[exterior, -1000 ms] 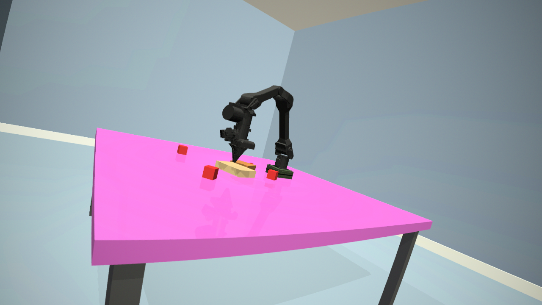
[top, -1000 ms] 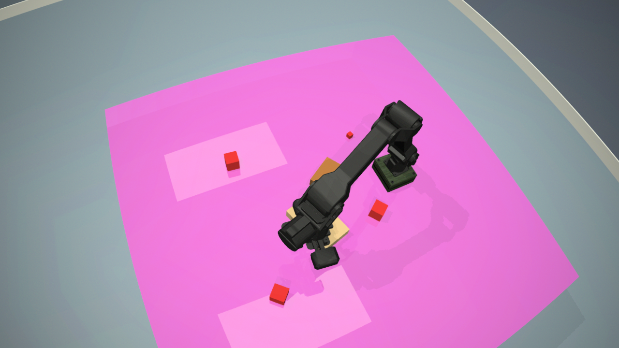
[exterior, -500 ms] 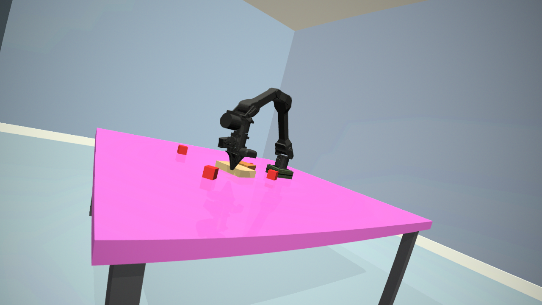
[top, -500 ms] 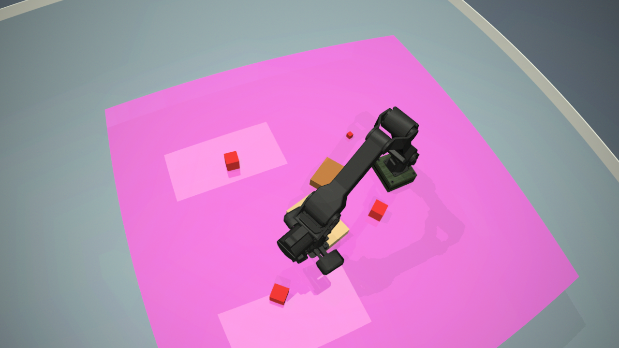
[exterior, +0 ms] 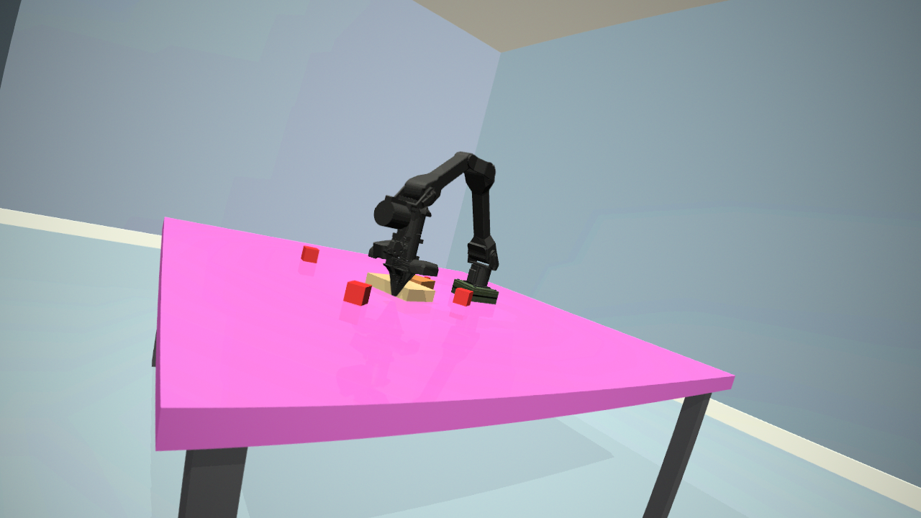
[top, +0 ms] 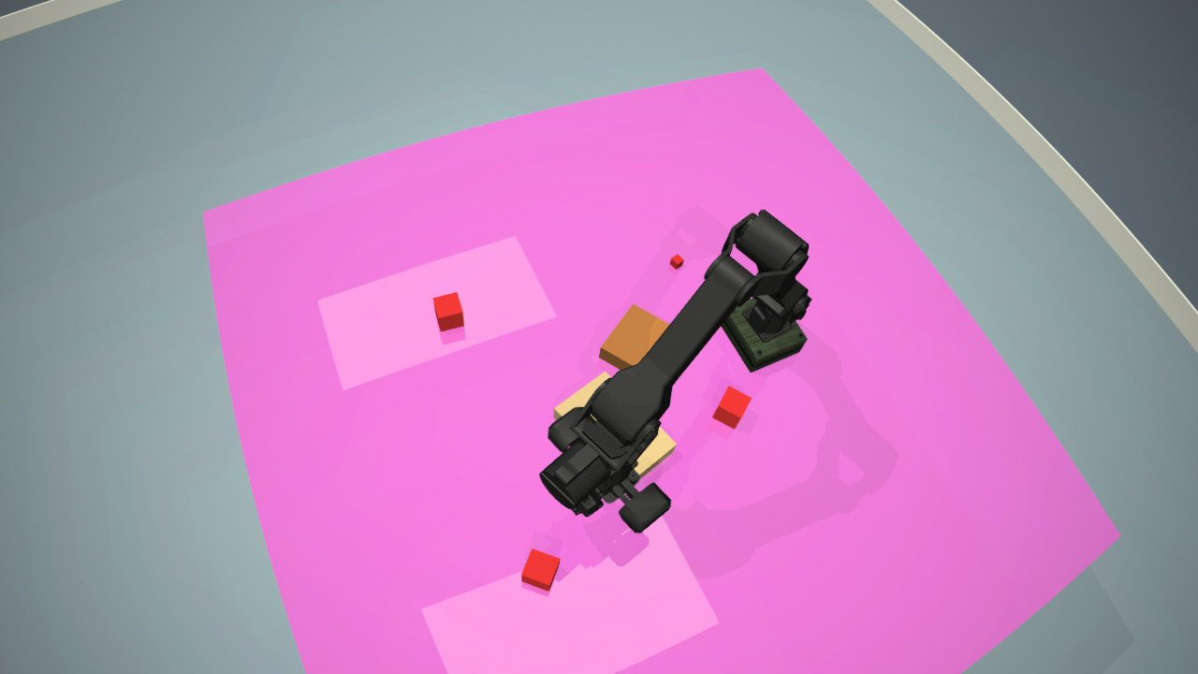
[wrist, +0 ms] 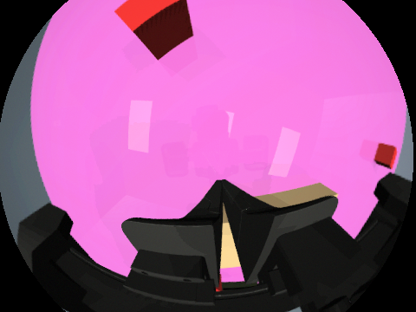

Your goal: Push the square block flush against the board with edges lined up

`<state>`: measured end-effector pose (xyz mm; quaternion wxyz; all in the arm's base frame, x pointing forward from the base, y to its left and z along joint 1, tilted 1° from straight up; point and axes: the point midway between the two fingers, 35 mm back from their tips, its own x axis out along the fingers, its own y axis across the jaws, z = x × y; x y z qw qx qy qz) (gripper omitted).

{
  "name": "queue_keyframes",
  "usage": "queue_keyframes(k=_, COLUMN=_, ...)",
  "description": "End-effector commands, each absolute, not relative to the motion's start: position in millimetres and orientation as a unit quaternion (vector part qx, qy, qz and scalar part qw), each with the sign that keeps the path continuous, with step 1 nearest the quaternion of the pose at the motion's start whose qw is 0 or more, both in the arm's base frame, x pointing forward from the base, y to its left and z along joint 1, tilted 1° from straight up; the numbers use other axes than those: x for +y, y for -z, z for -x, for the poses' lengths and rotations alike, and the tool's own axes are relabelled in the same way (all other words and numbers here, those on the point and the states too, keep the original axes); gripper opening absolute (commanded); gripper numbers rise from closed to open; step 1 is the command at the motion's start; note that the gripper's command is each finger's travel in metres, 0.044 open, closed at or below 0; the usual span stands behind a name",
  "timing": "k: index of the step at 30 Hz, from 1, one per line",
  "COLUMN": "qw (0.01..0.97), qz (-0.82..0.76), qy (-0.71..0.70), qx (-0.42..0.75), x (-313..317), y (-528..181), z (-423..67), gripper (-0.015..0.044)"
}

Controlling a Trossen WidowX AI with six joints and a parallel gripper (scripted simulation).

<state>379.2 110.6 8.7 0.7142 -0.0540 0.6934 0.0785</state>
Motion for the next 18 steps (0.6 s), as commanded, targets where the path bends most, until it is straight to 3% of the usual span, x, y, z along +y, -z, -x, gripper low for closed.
queue_keyframes(k=1, qw=0.713, qz=0.058, qy=-0.078, qx=0.694, x=108.8, y=-7.7, z=-373.9, gripper=0.0000)
queue_keyframes(k=18, qw=0.713, qz=0.058, qy=-0.078, qx=0.695, x=105.1, y=-7.6, z=-354.2, gripper=0.0000)
